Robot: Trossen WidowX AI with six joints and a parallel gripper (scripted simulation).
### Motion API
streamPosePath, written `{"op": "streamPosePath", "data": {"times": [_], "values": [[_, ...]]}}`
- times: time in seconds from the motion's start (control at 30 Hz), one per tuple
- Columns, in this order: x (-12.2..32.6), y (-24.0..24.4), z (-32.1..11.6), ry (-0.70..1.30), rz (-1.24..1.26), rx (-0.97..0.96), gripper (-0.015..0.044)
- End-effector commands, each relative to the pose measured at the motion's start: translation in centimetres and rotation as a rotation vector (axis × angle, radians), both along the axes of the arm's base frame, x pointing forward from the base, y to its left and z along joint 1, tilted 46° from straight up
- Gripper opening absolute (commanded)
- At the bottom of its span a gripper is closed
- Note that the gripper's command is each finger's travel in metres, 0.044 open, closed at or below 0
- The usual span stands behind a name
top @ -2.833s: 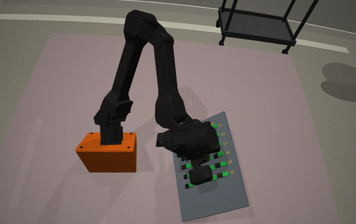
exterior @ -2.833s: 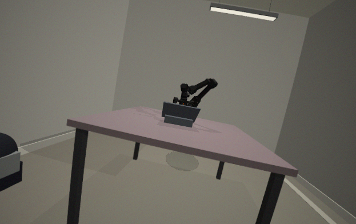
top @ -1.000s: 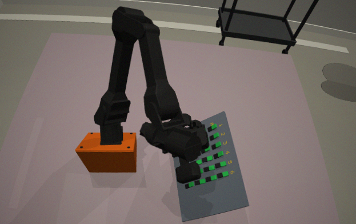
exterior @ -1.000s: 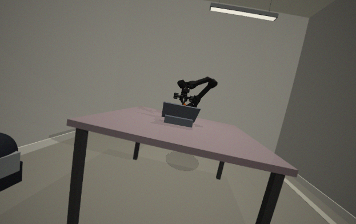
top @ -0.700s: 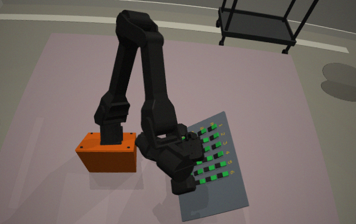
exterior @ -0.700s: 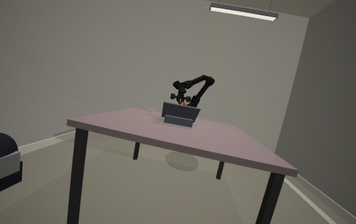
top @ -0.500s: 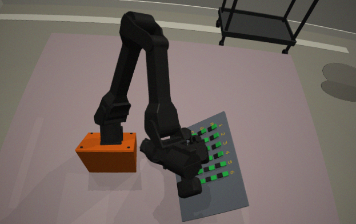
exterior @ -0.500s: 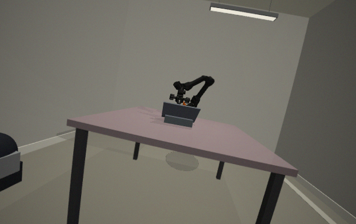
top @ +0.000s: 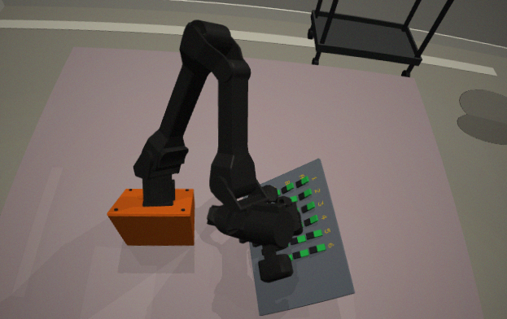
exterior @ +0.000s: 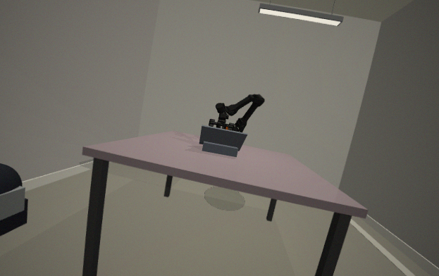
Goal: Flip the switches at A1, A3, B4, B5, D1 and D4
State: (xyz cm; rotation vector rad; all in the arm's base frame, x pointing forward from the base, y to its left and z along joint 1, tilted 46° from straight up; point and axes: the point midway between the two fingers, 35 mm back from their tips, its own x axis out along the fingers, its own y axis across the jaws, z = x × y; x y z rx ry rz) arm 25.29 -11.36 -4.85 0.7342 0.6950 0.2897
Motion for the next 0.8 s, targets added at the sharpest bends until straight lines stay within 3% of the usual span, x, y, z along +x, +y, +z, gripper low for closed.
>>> {"op": "streamPosePath", "data": {"times": [0.0,0.77], "values": [[0.13,0.43,-0.25,0.005,-0.002,0.012,0.0],[0.91,0.96,-0.78,0.005,-0.002,0.012,0.0]]}}
